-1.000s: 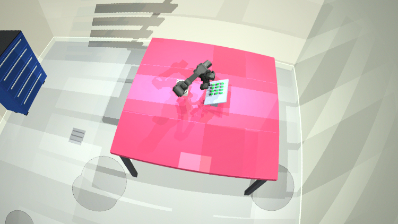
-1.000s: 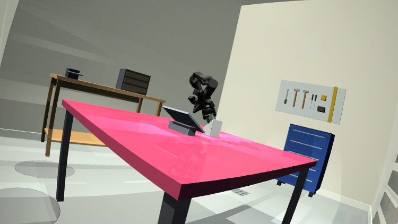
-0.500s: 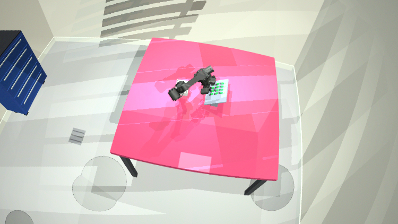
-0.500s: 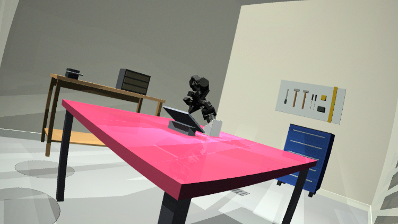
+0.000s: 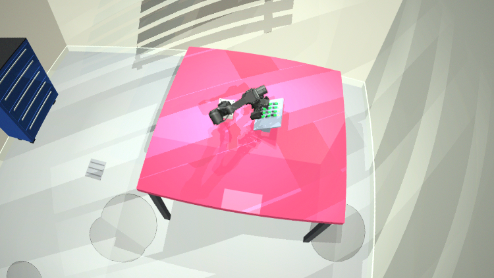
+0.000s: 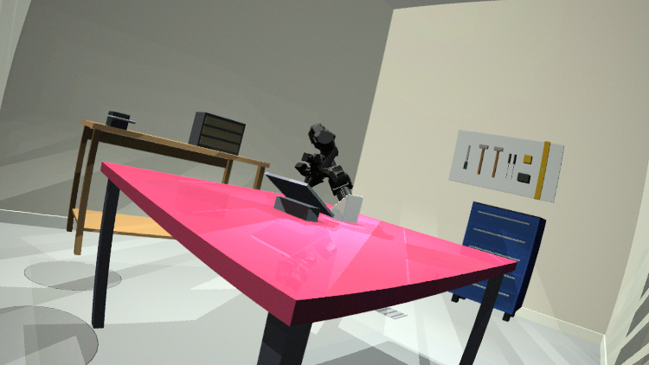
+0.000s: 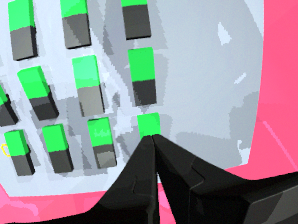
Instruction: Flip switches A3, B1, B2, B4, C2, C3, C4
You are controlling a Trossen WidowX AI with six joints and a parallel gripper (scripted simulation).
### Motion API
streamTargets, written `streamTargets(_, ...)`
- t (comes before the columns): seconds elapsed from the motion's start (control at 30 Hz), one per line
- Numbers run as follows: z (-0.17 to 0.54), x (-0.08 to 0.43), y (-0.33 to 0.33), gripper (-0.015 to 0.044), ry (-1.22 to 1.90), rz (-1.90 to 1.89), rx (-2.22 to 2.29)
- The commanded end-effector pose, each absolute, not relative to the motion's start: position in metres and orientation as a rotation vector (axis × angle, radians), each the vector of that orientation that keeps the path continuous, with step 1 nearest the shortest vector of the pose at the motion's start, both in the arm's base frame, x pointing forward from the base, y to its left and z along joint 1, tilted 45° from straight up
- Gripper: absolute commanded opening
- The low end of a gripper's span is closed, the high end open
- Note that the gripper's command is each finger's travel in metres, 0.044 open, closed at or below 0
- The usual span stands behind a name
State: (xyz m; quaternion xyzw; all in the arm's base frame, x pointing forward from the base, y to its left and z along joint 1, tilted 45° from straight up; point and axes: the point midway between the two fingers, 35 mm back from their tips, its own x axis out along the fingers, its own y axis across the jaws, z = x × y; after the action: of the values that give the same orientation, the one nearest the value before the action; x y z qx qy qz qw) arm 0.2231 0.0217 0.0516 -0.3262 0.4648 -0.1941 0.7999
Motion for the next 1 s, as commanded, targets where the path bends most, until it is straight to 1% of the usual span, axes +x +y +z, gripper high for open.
streamTargets(0.0,0.0488,0.2255,0.0179,0.0000,0.997,-0.418,-0.706)
streamTargets(0.97,0.0432,0.2305,0.0121,0.0000,0.996,-0.418,-0.706)
